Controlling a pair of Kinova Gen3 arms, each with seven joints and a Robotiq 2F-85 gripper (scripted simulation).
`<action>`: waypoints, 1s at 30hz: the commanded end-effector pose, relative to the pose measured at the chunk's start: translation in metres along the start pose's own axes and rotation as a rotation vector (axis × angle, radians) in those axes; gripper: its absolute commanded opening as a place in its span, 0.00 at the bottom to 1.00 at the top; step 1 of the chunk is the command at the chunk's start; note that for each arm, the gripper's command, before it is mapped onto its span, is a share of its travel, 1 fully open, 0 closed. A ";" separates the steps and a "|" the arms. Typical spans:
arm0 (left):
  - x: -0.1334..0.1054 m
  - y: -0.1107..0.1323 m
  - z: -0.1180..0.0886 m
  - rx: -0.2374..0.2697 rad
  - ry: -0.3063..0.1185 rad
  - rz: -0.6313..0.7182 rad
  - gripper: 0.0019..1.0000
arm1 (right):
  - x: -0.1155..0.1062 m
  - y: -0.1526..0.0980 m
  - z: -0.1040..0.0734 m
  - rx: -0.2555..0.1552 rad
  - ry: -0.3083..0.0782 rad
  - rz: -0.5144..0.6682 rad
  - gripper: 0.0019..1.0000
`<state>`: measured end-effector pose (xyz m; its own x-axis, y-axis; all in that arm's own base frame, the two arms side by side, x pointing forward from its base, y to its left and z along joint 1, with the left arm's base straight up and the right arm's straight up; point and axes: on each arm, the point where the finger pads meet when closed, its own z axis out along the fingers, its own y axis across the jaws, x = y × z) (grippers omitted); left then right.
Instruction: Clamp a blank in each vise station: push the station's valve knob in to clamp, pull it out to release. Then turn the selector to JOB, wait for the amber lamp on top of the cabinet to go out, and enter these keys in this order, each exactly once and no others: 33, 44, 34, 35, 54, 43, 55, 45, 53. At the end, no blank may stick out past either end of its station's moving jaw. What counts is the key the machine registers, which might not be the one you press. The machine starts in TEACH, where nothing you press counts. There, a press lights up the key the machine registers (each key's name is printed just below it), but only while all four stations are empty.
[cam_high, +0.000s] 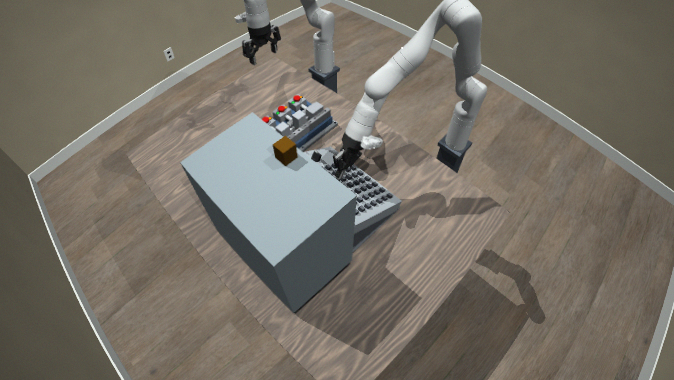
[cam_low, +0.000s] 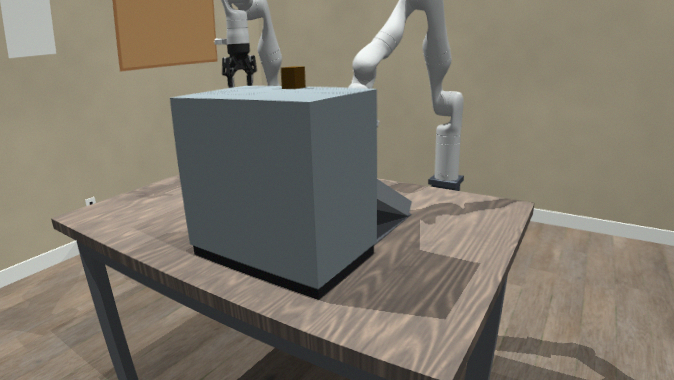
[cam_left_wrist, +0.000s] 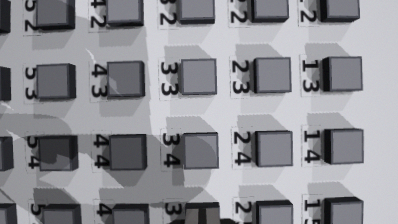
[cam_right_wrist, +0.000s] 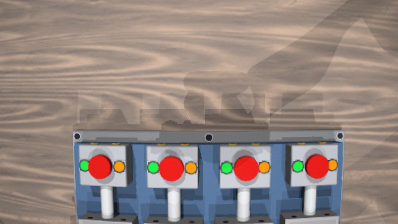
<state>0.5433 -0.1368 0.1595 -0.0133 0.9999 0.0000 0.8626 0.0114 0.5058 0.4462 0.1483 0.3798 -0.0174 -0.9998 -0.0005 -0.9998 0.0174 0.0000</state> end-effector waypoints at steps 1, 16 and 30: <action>0.000 0.001 0.000 -0.002 0.000 0.000 0.10 | 0.000 0.000 -0.001 0.002 0.000 0.000 1.00; 0.000 0.001 0.009 -0.002 0.000 0.000 0.10 | 0.000 0.000 -0.001 0.002 0.000 0.000 1.00; 0.000 0.001 0.010 -0.002 0.000 0.000 0.10 | 0.000 0.000 -0.001 0.002 0.000 0.000 1.00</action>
<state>0.5488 -0.1368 0.1500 -0.0133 0.9999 0.0001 0.8624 0.0114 0.5061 0.4462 0.1483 0.3798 -0.0174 -0.9998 -0.0005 -0.9998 0.0174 0.0000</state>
